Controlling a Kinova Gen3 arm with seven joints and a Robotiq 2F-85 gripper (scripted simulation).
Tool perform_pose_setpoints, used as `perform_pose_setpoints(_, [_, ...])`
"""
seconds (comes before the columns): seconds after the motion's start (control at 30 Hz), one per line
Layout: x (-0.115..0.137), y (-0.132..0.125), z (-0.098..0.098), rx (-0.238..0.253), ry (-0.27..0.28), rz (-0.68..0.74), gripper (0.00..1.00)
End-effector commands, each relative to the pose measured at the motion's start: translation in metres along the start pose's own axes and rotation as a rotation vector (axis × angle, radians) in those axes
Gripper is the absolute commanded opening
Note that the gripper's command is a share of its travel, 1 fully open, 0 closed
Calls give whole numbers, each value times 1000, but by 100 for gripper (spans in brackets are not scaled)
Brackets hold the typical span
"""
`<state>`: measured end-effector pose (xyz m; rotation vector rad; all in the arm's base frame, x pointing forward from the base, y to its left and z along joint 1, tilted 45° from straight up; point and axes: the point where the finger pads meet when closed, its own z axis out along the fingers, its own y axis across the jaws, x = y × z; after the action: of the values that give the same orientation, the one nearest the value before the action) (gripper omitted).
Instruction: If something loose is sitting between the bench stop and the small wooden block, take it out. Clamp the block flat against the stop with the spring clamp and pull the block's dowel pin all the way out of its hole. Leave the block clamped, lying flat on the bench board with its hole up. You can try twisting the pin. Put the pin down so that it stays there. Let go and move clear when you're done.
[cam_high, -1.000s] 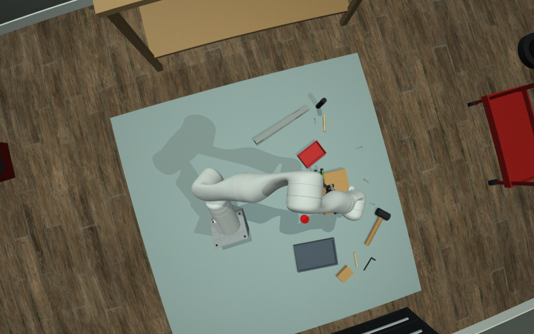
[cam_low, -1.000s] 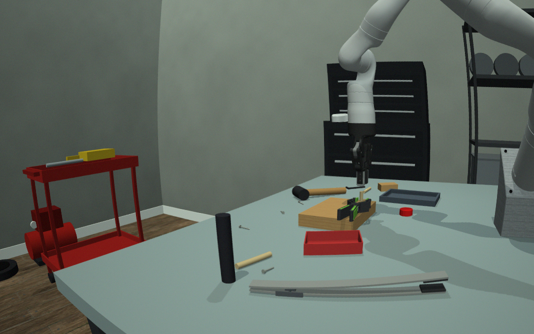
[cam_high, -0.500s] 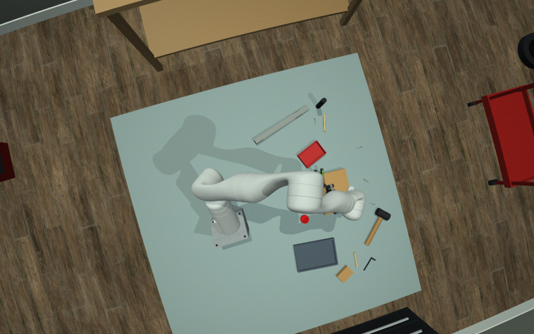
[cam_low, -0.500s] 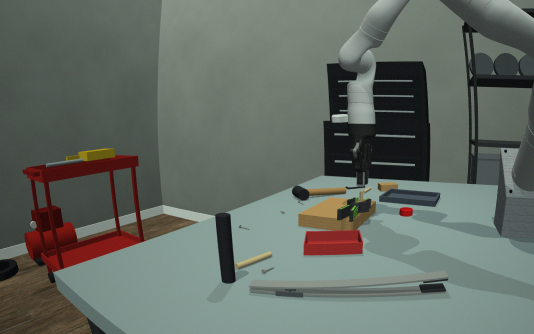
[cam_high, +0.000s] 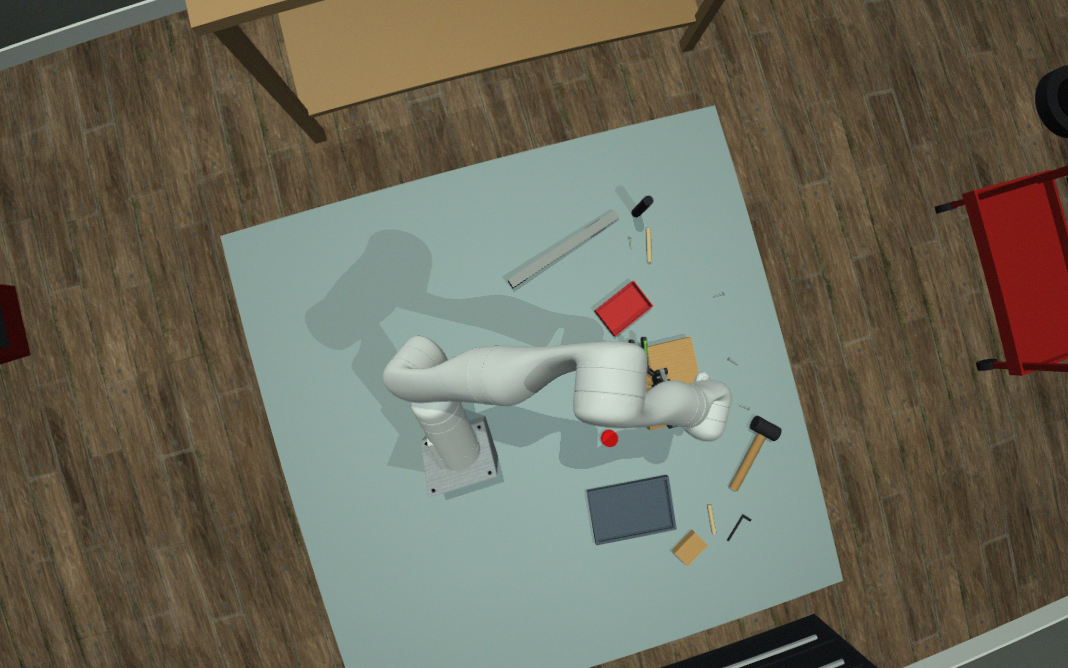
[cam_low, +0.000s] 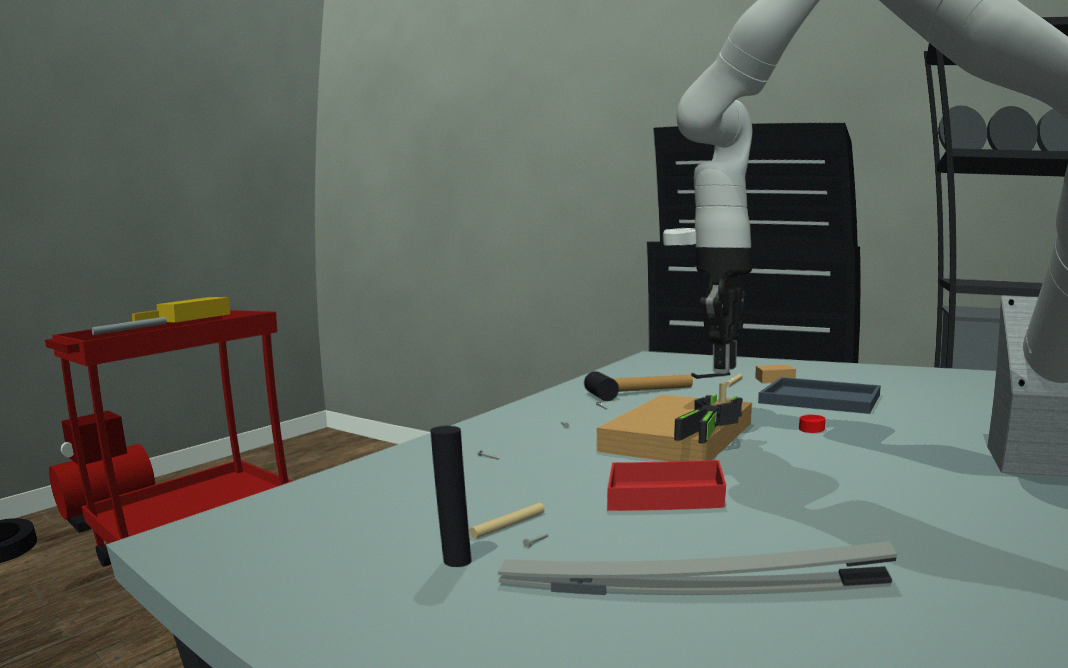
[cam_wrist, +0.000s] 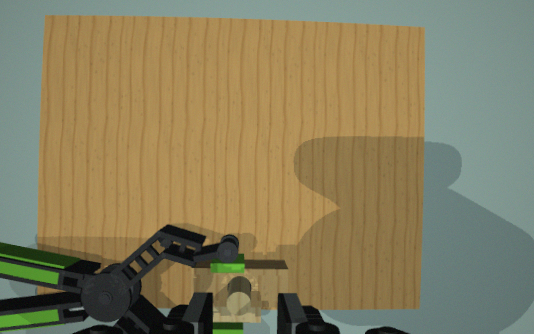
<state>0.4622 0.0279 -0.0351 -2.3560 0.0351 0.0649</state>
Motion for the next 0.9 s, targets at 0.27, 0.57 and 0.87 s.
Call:
perform_pose_setpoints(0.27, [2,0,2,1,6,10,34])
perform_pose_setpoints(0.57, [2,-1,2,1,6,10,34])
perform_pose_setpoints(0.87, [2,-3,2,1,6,10,34])
